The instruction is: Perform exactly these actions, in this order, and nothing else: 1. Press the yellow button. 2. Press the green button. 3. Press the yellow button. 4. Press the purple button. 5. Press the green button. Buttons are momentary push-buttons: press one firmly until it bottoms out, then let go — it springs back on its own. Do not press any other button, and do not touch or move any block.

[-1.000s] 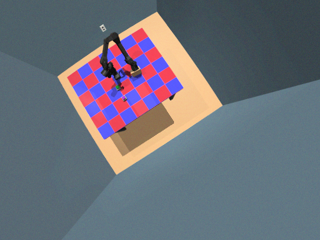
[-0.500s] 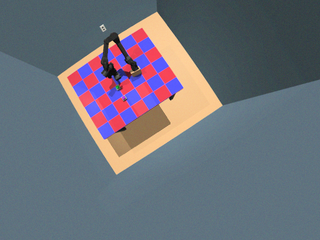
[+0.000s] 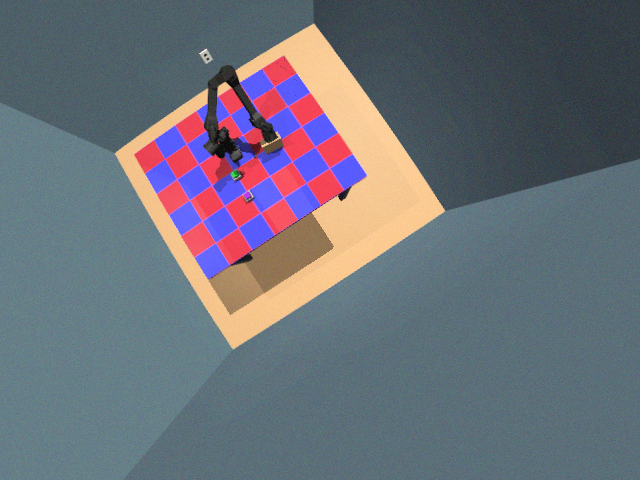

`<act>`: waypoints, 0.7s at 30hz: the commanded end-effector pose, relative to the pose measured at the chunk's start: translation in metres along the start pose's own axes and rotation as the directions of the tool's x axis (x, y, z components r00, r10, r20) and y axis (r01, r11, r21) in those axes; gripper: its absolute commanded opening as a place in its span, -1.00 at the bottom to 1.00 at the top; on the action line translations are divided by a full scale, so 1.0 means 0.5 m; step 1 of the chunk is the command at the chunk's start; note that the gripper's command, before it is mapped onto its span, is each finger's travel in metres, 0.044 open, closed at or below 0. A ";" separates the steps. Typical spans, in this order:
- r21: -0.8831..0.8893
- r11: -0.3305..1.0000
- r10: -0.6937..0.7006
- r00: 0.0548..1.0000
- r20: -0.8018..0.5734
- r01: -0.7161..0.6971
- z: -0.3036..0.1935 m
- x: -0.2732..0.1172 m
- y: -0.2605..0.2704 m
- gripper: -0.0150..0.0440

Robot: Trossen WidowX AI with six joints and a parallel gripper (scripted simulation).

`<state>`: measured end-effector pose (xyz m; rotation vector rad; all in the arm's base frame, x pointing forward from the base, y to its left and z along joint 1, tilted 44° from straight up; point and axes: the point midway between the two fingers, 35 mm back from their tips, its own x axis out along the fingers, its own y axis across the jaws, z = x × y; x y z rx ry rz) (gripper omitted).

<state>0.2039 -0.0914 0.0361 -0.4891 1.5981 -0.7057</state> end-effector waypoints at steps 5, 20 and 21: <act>-0.006 1.000 -0.005 1.000 -0.001 0.005 -0.001 0.003 -0.001 -0.42; -0.006 1.000 -0.003 1.000 -0.002 0.003 -0.001 -0.066 0.000 -0.42; -0.006 1.000 -0.003 1.000 -0.002 0.003 -0.001 -0.066 0.000 -0.42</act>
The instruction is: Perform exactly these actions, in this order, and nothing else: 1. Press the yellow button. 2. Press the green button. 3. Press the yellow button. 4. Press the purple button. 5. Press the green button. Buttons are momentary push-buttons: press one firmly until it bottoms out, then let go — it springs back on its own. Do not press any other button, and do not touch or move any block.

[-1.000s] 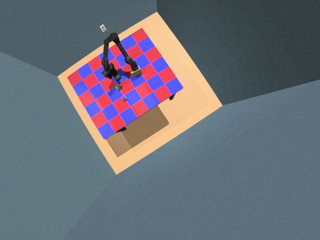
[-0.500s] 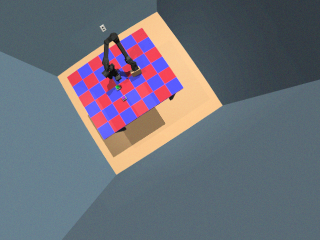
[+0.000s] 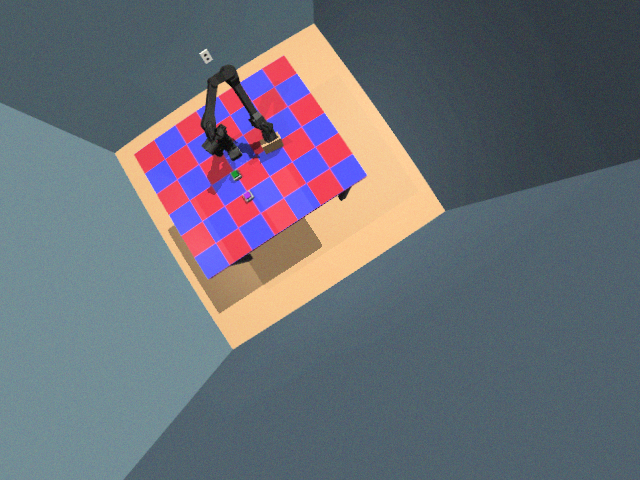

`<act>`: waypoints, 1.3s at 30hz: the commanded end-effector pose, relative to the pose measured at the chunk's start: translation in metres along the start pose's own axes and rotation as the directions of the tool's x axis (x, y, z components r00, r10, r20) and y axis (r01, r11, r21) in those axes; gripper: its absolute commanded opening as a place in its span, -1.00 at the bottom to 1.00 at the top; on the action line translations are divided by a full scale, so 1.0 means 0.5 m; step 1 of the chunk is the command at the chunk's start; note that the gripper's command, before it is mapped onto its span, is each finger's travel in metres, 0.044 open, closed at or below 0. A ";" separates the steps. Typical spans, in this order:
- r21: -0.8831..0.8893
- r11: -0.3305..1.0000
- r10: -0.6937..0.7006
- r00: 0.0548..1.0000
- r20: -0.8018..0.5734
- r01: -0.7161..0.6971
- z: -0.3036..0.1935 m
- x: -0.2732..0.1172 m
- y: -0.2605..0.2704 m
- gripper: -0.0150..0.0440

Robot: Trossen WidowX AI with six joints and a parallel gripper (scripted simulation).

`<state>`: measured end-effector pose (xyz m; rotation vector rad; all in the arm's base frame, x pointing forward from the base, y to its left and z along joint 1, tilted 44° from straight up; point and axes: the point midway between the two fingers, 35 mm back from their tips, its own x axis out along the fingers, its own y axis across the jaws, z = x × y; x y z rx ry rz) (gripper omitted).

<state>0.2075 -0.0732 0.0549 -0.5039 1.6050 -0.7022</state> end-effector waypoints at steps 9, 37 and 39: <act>0.006 1.000 0.006 1.000 0.000 -0.006 0.000 -0.136 0.000 -0.42; 0.010 1.000 0.010 1.000 0.005 -0.010 0.144 -0.021 0.224 -0.42; 0.010 1.000 0.009 1.000 0.005 -0.009 0.144 -0.016 0.223 -0.42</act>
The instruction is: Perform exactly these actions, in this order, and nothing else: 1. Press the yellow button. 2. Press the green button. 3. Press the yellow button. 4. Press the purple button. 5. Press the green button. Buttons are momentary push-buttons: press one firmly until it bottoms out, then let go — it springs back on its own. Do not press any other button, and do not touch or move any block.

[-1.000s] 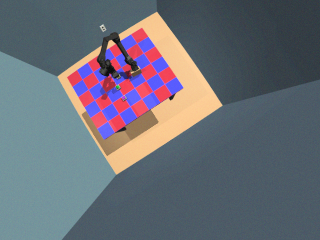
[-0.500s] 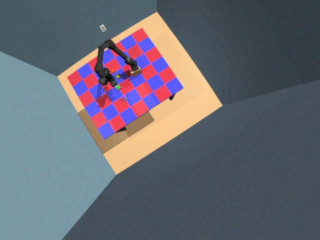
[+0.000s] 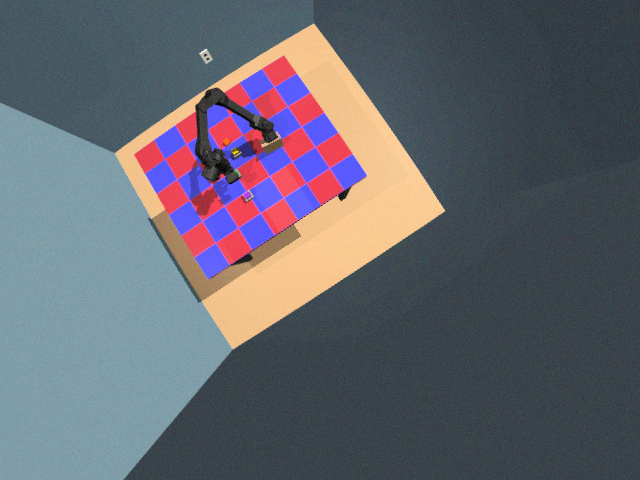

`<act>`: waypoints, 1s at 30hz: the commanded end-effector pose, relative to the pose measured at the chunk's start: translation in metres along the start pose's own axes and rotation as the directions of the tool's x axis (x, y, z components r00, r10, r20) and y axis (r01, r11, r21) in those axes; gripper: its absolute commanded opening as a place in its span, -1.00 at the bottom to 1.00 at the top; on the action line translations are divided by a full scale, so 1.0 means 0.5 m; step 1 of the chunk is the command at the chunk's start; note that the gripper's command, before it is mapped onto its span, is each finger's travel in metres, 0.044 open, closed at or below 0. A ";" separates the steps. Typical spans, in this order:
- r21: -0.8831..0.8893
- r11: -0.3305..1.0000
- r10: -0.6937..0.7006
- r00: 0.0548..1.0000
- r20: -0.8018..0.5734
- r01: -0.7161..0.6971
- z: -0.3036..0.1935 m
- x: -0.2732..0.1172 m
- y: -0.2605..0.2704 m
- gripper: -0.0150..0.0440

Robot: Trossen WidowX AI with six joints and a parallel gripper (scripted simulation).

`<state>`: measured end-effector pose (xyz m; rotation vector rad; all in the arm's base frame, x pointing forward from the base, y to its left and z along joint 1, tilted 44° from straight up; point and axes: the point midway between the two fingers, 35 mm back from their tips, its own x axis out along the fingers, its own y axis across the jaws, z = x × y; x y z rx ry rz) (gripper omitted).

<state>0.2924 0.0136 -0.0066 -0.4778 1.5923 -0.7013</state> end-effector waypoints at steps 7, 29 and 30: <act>-0.009 1.000 -0.008 1.000 -0.002 0.008 -0.004 0.051 0.001 -0.42; -0.009 1.000 -0.009 1.000 -0.002 0.009 -0.005 0.105 0.000 -0.42; -0.009 1.000 -0.009 1.000 -0.002 0.009 -0.005 0.105 0.000 -0.42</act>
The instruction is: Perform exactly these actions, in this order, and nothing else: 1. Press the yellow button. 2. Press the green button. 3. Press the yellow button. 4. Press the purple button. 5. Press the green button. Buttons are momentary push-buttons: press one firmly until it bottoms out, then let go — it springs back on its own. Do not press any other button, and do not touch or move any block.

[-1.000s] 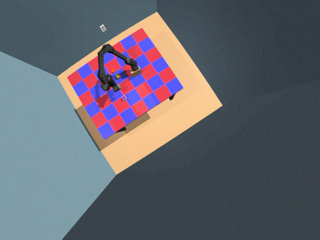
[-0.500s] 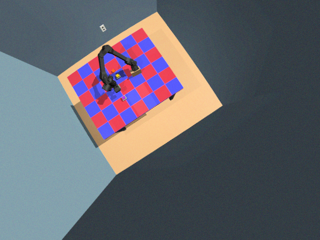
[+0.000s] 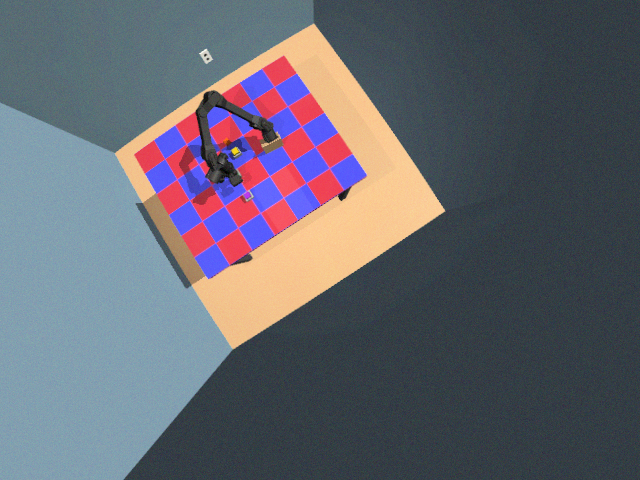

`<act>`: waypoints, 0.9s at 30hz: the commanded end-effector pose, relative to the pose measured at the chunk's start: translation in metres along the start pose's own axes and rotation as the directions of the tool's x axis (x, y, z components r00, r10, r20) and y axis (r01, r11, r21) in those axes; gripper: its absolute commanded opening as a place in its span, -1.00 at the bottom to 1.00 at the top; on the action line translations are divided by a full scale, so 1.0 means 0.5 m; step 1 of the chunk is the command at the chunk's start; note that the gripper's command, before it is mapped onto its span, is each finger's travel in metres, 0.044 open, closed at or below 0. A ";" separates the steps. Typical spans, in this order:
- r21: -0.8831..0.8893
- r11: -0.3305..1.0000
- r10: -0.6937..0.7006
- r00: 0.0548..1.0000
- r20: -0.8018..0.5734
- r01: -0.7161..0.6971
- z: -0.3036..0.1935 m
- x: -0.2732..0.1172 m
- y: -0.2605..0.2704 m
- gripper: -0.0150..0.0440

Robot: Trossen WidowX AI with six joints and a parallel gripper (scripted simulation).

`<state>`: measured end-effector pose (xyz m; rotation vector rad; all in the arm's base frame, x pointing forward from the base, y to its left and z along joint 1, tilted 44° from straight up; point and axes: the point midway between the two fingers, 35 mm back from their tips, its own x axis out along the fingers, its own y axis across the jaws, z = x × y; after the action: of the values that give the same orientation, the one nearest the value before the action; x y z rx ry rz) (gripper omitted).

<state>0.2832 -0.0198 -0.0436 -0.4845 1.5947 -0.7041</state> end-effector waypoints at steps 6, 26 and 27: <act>-0.006 1.000 -0.003 1.000 0.000 0.003 -0.001 0.003 0.000 -0.42; -0.007 1.000 0.000 1.000 0.000 0.000 0.002 -0.108 0.002 -0.42; -0.007 1.000 0.001 1.000 -0.001 -0.001 0.002 -0.139 0.003 -0.42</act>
<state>0.2856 0.0035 -0.0169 -0.5001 1.6189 -0.7095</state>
